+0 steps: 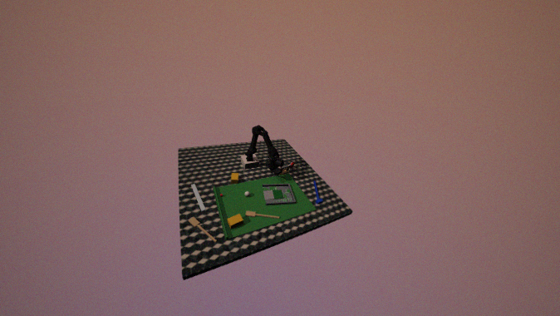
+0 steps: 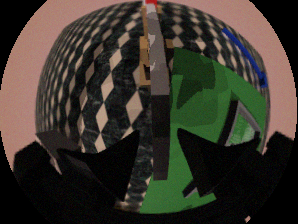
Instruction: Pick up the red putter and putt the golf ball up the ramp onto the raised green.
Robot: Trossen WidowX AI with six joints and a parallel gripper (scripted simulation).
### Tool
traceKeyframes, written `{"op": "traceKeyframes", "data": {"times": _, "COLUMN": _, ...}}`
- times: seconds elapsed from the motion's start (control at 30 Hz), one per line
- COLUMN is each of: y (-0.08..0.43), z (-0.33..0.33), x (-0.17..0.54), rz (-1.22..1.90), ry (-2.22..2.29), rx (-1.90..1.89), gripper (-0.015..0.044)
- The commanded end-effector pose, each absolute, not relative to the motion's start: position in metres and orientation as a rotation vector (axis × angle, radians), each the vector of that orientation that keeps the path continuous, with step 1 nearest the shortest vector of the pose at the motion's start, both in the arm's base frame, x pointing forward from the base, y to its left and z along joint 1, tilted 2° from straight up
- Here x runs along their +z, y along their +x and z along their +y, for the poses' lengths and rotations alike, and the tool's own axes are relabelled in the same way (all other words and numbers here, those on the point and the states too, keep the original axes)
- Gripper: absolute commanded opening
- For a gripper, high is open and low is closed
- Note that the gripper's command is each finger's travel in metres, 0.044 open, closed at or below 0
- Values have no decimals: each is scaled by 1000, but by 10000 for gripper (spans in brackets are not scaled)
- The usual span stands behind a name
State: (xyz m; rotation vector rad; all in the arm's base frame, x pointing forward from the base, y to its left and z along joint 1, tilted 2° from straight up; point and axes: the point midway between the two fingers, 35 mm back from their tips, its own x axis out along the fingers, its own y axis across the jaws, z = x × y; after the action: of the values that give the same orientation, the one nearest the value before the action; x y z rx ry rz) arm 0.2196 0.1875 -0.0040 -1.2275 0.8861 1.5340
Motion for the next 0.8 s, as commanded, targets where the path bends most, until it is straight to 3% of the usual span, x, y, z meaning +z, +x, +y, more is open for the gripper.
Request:
{"op": "traceKeyframes", "data": {"times": 0.0, "y": 220, "z": 188, "x": -4, "rz": 886, "ry": -1227, "rx": 1534, "gripper": 125}}
{"op": "traceKeyframes", "data": {"times": 0.13, "y": 220, "z": 188, "x": -4, "rz": 886, "ry": -1227, "rx": 1534, "gripper": 20}}
{"op": "traceKeyframes", "data": {"times": 0.23, "y": 220, "z": 188, "x": -4, "rz": 886, "ry": -1227, "rx": 1534, "gripper": 0}}
{"op": "traceKeyframes", "data": {"times": 0.77, "y": 222, "z": 192, "x": 65, "rz": 885, "ry": -1227, "rx": 1534, "gripper": 0}}
